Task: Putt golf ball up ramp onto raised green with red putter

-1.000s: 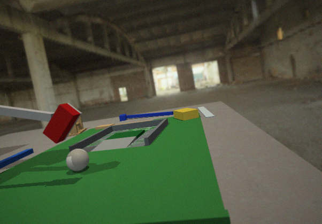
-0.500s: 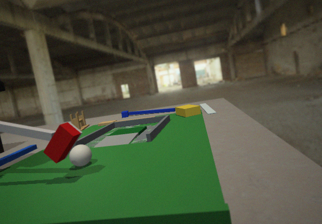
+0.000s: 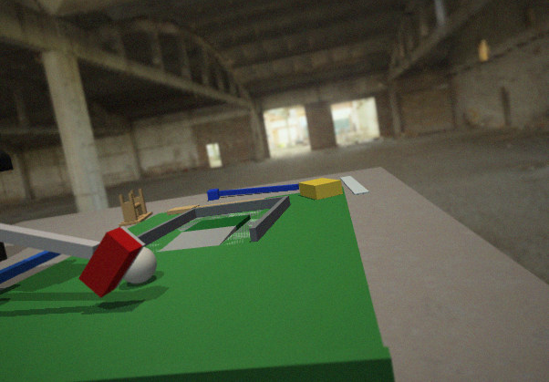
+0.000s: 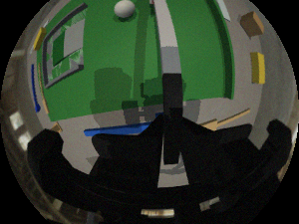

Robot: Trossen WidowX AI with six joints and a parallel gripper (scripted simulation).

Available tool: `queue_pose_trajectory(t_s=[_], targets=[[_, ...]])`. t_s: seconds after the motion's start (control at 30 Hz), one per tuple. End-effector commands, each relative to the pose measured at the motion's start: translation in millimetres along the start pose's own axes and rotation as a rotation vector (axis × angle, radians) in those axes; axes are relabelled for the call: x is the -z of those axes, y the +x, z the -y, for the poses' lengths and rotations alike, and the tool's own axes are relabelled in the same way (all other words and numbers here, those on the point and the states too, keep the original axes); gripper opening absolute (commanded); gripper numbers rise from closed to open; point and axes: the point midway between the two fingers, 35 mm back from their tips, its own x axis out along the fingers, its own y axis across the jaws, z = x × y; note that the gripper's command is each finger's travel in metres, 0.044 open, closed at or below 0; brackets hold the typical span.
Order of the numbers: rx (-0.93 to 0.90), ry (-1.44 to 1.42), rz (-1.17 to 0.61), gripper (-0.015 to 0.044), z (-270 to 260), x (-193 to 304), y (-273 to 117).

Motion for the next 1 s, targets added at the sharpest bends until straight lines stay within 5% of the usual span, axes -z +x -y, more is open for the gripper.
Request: queue_pose_trajectory(t_s=[0.0,0.97], targets=[[-0.003,-0.005,0.001,0.0,-1.3,0.1,6.5],[0.0,-0.002,-0.006,0.0,26.1,1.6,14.4]])
